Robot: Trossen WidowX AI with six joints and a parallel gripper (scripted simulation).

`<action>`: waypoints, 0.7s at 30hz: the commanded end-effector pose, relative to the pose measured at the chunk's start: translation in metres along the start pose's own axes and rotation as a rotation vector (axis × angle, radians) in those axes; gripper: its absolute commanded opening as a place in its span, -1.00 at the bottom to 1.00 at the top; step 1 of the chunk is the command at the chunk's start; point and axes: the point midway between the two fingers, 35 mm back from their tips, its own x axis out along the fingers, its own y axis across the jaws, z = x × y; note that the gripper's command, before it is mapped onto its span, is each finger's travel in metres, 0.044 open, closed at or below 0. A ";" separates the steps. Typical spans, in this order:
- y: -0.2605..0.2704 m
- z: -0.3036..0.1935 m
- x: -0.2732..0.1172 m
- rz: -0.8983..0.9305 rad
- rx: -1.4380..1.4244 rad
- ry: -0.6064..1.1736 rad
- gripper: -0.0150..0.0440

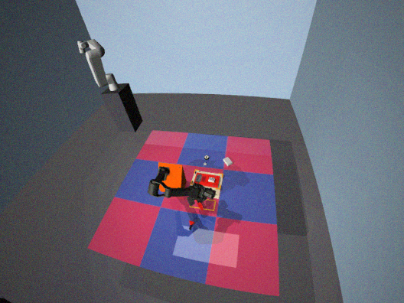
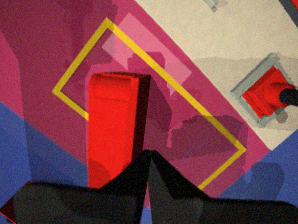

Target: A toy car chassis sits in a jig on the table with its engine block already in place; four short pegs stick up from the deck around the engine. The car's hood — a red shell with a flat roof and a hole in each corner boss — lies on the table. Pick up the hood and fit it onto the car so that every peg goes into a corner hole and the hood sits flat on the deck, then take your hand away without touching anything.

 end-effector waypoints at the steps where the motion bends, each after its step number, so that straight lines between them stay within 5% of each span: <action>1: 0.003 0.002 0.001 0.001 -0.007 -0.005 -0.49; 21: 0.016 0.003 0.001 0.001 -0.008 -0.004 -0.49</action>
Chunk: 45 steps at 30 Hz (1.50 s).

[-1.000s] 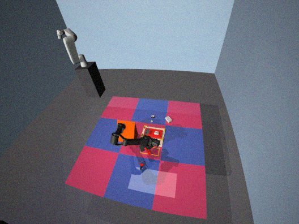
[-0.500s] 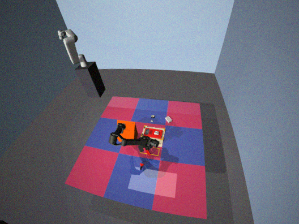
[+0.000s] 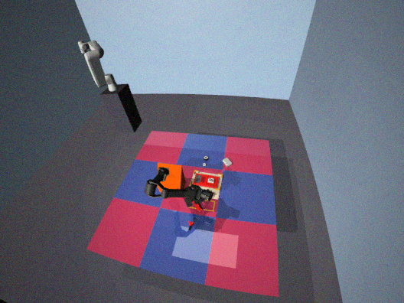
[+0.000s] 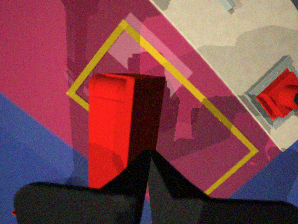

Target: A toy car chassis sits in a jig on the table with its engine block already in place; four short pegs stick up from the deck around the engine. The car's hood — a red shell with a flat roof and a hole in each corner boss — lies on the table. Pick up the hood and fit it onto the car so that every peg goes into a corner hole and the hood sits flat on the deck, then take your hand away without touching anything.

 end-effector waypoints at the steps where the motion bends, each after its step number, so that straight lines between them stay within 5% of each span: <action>1: 0.003 0.003 0.001 0.000 -0.007 -0.005 -0.49; 16: 0.012 0.003 -0.001 0.000 -0.007 -0.004 -0.49; 27: 0.009 0.000 -0.080 -0.001 -0.007 -0.006 -0.49; 45: 0.006 0.001 -0.075 -0.012 -0.012 -0.003 -0.49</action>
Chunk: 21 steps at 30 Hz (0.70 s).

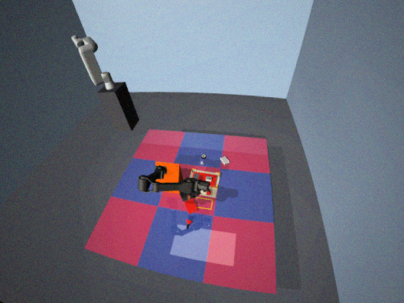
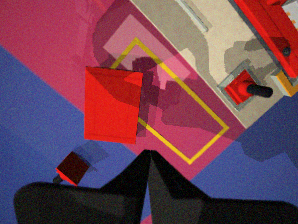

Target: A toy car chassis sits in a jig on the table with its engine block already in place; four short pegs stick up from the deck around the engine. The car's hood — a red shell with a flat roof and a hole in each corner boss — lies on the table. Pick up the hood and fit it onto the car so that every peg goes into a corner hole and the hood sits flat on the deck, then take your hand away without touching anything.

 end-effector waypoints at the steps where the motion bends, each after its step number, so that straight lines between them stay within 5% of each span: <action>1: 0.000 0.000 0.000 -0.001 -0.004 -0.001 -0.49; 4: 0.000 0.000 0.000 -0.001 -0.004 -0.001 -0.49; 21: 0.014 0.000 0.017 0.004 1.034 -0.003 1.00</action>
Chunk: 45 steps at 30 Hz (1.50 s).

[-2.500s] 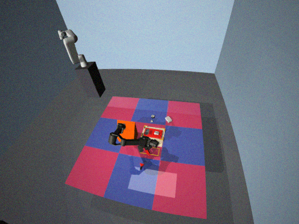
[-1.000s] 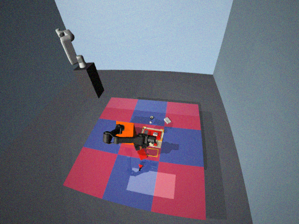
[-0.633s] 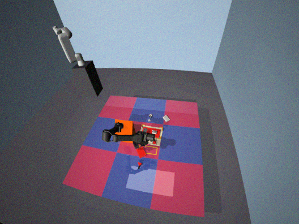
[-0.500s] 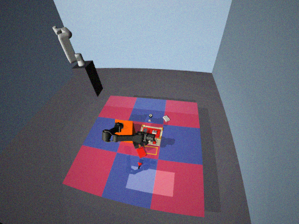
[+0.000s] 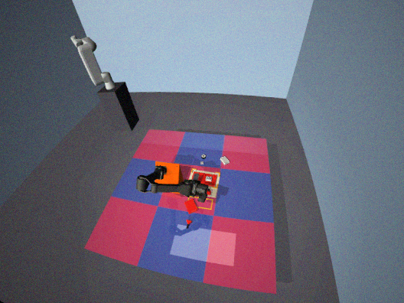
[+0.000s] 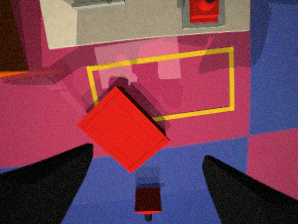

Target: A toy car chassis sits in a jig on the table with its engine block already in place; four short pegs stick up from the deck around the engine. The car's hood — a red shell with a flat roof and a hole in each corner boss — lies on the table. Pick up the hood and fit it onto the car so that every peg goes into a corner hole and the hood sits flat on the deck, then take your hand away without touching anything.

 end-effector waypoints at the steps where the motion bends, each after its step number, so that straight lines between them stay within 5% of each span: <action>1: 0.004 -0.002 0.004 0.005 0.228 -0.002 1.00; 31: 0.027 -0.023 0.033 -0.005 2.225 0.014 1.00; 45: 0.027 -0.025 0.036 -0.006 2.269 0.015 1.00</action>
